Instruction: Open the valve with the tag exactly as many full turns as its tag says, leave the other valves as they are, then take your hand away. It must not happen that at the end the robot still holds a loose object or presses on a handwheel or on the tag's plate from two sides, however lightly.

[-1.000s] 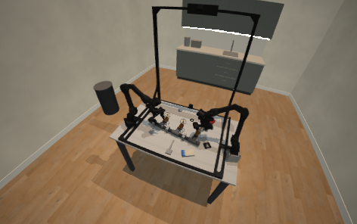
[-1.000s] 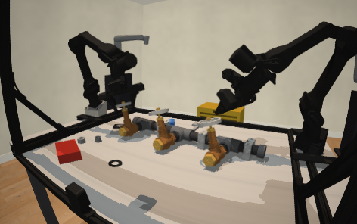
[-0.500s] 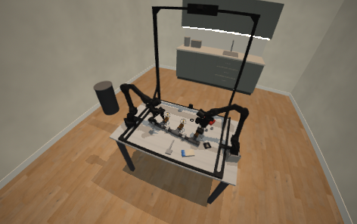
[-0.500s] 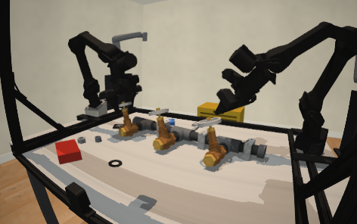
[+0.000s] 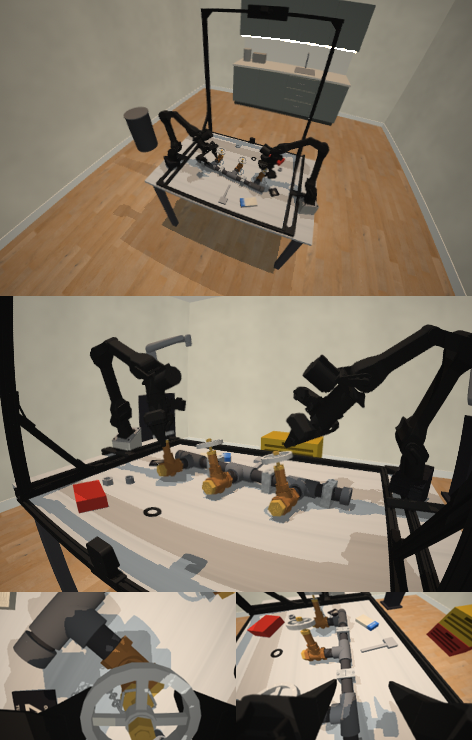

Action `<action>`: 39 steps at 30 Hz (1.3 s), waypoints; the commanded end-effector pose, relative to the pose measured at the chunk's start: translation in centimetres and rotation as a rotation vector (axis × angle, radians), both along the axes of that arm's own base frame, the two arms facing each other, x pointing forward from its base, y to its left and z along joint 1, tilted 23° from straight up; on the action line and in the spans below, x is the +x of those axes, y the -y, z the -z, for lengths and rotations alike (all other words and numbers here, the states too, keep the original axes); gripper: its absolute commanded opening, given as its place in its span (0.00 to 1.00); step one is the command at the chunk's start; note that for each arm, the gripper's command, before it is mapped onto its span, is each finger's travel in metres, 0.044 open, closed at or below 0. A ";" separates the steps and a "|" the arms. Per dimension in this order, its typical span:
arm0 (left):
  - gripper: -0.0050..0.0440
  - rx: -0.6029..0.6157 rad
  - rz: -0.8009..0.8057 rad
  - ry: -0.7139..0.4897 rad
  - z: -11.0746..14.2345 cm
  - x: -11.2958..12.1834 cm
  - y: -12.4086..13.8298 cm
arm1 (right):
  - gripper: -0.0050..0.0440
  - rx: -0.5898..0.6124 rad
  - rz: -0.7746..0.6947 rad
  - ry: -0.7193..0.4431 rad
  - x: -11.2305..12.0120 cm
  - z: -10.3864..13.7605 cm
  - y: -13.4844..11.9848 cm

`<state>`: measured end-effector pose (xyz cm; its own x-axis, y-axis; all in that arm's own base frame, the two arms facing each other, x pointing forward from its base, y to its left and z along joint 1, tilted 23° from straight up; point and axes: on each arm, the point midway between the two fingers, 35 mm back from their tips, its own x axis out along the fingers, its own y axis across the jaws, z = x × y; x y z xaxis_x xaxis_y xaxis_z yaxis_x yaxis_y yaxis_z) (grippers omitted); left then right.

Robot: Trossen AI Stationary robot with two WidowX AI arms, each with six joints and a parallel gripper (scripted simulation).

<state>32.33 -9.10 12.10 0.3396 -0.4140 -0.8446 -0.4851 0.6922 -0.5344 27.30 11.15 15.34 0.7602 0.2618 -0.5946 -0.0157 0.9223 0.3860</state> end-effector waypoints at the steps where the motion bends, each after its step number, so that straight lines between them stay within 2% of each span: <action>1: 0.15 0.002 0.006 0.003 0.0 0.0 0.0 | 0.92 0.000 0.000 0.000 0.0 0.0 0.0; 16: 0.89 0.002 0.006 0.003 0.0 0.0 0.0 | 0.92 0.000 0.000 0.000 0.0 0.0 0.0; 23: 0.92 0.008 0.019 0.009 0.0 0.0 0.0 | 0.92 0.000 0.000 0.000 0.0 0.0 0.0; 33: 0.92 0.248 0.616 0.302 0.0 0.0 0.0 | 0.92 0.000 0.000 0.000 0.0 0.0 0.0; 35: 0.92 0.248 0.616 0.302 0.0 0.0 0.0 | 0.92 0.000 0.000 0.000 0.0 0.0 0.0; 39: 0.92 0.358 0.891 0.436 0.0 0.0 0.0 | 0.92 0.000 0.000 0.000 0.0 0.0 0.0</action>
<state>32.33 -9.11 12.10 0.3397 -0.4140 -0.8445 0.3308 0.8931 -0.3048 27.30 11.15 15.33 0.7601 0.2618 -0.5947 -0.0157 0.9224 0.3860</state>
